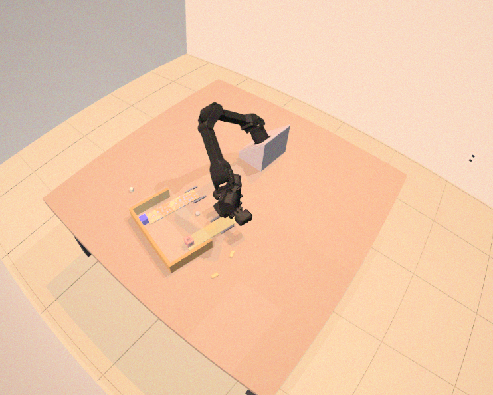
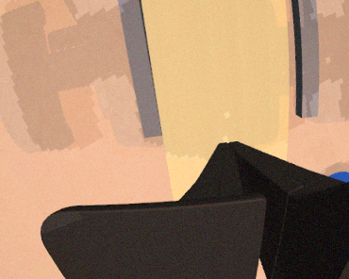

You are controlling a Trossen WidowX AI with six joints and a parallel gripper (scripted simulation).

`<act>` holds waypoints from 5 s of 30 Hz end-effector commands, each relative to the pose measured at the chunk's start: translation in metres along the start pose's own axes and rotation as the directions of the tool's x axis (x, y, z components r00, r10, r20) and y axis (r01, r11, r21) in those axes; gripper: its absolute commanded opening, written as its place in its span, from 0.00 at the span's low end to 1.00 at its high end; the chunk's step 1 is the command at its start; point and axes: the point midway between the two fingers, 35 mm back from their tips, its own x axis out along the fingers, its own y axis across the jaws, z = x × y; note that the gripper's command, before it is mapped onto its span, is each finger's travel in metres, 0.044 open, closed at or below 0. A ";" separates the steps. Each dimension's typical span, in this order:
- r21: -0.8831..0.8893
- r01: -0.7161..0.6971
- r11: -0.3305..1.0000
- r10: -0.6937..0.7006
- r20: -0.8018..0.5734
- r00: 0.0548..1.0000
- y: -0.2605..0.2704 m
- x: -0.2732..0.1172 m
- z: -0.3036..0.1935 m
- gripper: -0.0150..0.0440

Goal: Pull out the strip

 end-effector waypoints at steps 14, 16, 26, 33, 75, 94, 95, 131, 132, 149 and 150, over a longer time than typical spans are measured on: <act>-0.011 -0.001 1.000 0.000 -0.028 1.000 -0.001 0.004 -0.035 0.25; -0.011 -0.001 1.000 0.000 -0.028 1.000 -0.001 0.004 -0.038 0.25; -0.011 -0.001 1.000 0.000 -0.029 1.000 -0.001 0.004 -0.053 0.25; -0.012 -0.001 1.000 0.001 -0.029 1.000 -0.001 0.004 -0.064 0.25; -0.013 -0.002 1.000 0.002 -0.031 1.000 -0.002 0.002 -0.119 0.25; -0.013 -0.002 1.000 0.002 -0.031 1.000 -0.002 0.002 -0.119 0.25; -0.013 -0.002 1.000 0.002 -0.031 1.000 -0.002 0.002 -0.119 0.25; 0.045 -0.001 0.999 0.003 -0.029 1.000 -0.002 -0.045 -0.053 0.97; 0.045 -0.001 0.999 0.003 -0.029 1.000 -0.002 -0.045 -0.049 1.00; 0.047 -0.001 0.999 0.002 -0.027 1.000 -0.004 -0.053 0.011 1.00; 0.047 -0.001 0.999 0.002 -0.027 1.000 -0.004 -0.053 0.015 1.00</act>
